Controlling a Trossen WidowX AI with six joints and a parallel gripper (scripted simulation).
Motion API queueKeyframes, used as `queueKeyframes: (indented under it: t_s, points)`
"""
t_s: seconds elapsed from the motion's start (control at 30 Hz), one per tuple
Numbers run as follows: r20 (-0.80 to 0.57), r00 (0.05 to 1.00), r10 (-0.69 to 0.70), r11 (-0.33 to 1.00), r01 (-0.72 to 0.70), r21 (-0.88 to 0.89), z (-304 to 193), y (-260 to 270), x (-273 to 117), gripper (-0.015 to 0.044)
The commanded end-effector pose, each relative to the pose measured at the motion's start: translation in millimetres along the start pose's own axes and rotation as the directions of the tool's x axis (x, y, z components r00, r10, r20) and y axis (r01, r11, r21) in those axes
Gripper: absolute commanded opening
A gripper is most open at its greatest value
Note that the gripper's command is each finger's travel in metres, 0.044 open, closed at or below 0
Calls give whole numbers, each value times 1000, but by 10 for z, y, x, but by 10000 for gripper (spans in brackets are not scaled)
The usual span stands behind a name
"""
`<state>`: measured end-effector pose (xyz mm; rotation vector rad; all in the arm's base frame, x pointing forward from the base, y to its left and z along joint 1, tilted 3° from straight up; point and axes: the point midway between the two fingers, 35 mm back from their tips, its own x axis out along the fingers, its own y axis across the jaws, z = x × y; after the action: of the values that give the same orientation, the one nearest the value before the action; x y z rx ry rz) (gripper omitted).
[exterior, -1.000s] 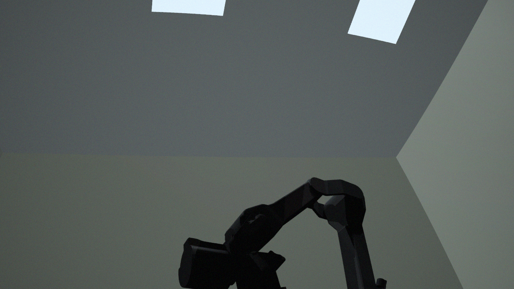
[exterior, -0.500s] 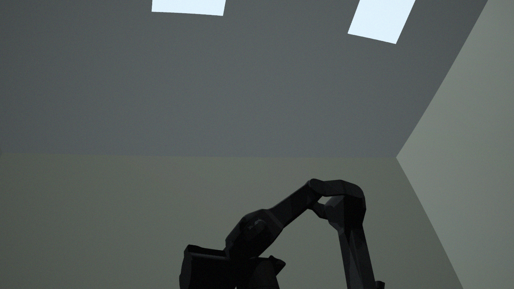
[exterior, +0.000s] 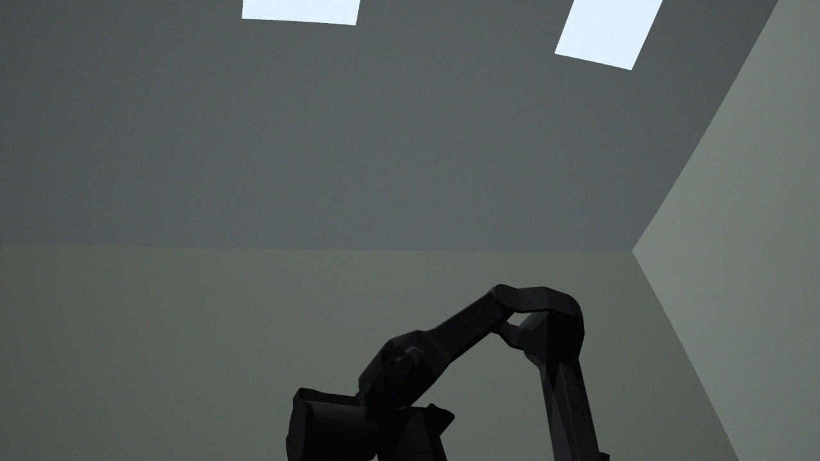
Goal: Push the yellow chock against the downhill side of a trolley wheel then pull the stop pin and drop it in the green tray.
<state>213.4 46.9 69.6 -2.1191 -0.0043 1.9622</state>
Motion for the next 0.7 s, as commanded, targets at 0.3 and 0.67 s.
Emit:
queueKeyframes:
  t_s: [0.3,0.67]
  points:
    - [-9,1000,-8,1000,8,-6,9,-51,-369,440]
    - [-9,1000,-8,1000,8,-6,15,-106,-704,440]
